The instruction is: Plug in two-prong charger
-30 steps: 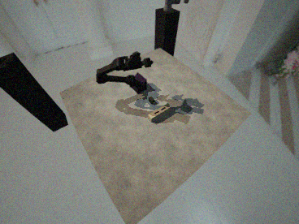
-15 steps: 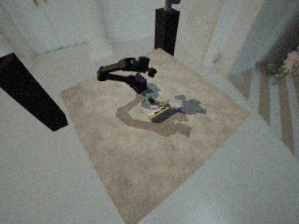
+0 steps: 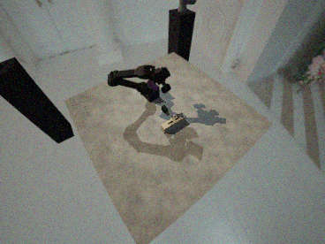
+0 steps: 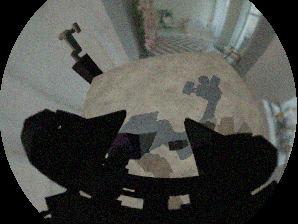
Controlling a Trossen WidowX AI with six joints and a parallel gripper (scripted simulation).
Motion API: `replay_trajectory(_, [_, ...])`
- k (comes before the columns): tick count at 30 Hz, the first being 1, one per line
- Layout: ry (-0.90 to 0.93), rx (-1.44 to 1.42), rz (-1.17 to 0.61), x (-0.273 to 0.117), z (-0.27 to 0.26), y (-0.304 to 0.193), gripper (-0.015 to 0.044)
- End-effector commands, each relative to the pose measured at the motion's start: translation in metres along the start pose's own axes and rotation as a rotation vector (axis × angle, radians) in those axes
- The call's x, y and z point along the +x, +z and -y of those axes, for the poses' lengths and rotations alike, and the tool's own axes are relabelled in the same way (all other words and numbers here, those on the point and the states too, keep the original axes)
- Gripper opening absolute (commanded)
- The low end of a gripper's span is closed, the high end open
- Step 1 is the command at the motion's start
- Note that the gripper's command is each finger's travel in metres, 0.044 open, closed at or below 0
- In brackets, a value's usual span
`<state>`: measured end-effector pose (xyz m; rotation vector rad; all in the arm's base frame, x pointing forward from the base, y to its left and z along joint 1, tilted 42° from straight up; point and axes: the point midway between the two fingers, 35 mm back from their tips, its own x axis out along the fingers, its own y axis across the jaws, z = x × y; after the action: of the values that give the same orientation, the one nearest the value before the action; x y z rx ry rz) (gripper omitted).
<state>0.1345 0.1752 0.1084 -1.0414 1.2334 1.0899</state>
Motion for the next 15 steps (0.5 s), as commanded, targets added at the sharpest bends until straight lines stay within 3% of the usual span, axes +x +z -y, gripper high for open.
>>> replay_trajectory(1, [-0.024, 0.113, -0.06, 0.008, 0.009, -0.007, 0.044])
replay_trajectory(15, [-0.151, 0.505, -0.246, 0.031, 0.038, -0.035, 0.044])
